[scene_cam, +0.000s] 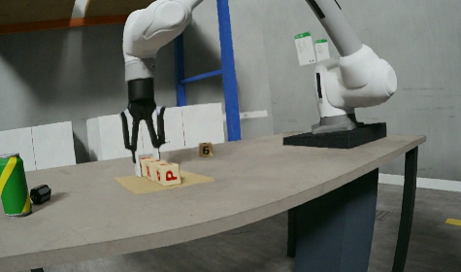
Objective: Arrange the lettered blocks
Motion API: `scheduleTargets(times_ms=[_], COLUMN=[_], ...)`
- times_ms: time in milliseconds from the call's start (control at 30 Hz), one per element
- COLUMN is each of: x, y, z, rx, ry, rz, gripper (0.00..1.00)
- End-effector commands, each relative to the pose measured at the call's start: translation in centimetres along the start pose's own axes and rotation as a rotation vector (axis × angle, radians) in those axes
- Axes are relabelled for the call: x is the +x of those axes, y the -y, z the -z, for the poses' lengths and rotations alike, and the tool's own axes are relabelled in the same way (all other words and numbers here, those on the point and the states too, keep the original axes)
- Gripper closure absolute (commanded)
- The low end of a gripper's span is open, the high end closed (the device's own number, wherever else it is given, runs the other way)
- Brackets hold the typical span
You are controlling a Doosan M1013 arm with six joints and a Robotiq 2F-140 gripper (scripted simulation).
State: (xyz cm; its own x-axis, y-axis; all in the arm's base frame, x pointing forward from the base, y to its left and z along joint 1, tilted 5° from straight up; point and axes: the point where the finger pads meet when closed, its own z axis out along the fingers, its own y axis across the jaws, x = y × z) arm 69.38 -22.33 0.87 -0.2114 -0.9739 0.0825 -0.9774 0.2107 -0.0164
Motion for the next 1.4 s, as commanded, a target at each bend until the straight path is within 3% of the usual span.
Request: scheduleTargets(times_ms=[0,533,933,1367], x=[0.0,0.0,0.0,0.0], y=[0.1,0.1,0.0,0.0], z=[0.1,0.6,6.0,9.1], rx=[0.001,0.001,0.001,0.001], ry=[0.0,0.0,0.0,0.0], rz=[0.0,0.0,0.0,0.0], gripper=[0.56,0.56,0.56,0.56])
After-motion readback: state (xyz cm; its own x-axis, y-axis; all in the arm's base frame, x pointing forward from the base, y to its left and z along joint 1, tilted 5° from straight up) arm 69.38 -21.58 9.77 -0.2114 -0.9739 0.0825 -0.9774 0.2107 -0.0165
